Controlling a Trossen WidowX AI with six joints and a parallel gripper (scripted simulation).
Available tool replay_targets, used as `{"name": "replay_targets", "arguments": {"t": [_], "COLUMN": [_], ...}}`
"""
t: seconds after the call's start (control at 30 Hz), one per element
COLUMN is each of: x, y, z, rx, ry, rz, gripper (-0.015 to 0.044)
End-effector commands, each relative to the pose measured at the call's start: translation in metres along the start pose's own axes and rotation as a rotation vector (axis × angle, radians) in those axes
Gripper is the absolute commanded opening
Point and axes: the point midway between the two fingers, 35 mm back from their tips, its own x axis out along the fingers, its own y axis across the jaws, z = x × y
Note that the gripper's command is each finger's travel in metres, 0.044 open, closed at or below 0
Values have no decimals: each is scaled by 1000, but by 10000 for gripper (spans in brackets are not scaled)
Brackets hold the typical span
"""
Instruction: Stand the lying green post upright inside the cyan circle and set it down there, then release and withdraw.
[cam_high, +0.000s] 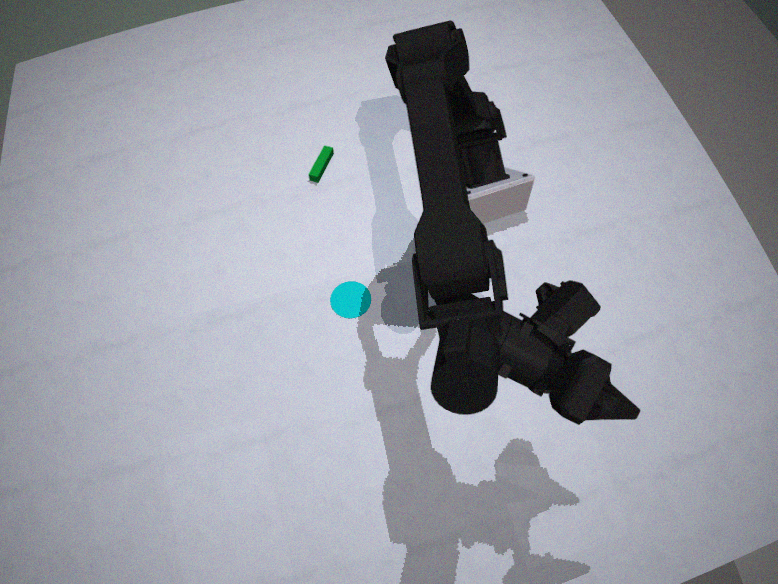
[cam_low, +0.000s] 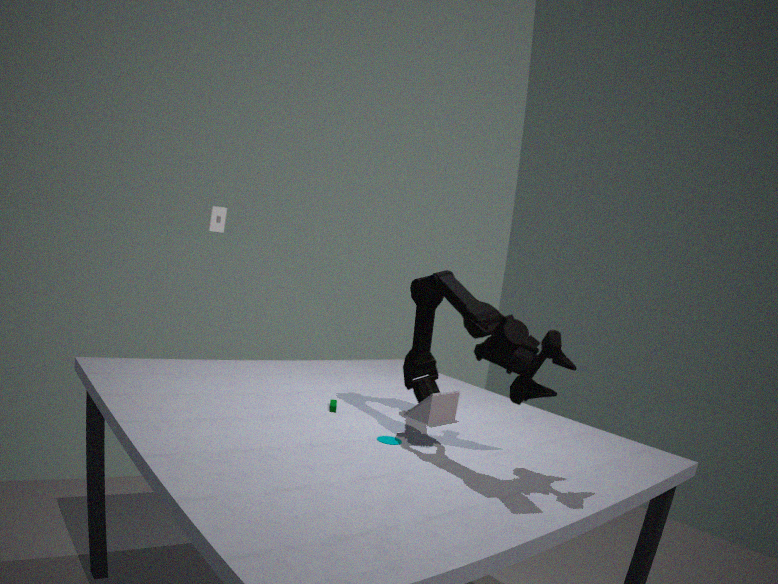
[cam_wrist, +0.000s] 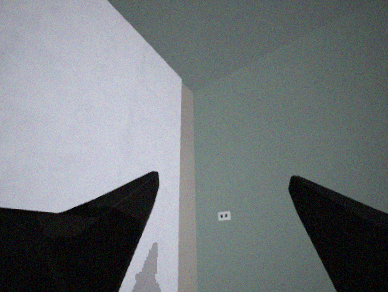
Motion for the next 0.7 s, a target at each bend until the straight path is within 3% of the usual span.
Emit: {"name": "replay_targets", "arguments": {"t": [0.0, 0.2, 0.67], "x": [-2, -74, -265], "y": [0, 12, 110], "z": [-1, -17, -5], "rx": [10, 333, 1187], "ry": [6, 216, 770], "rz": [1, 30, -14], "gripper": [374, 233, 233]}}
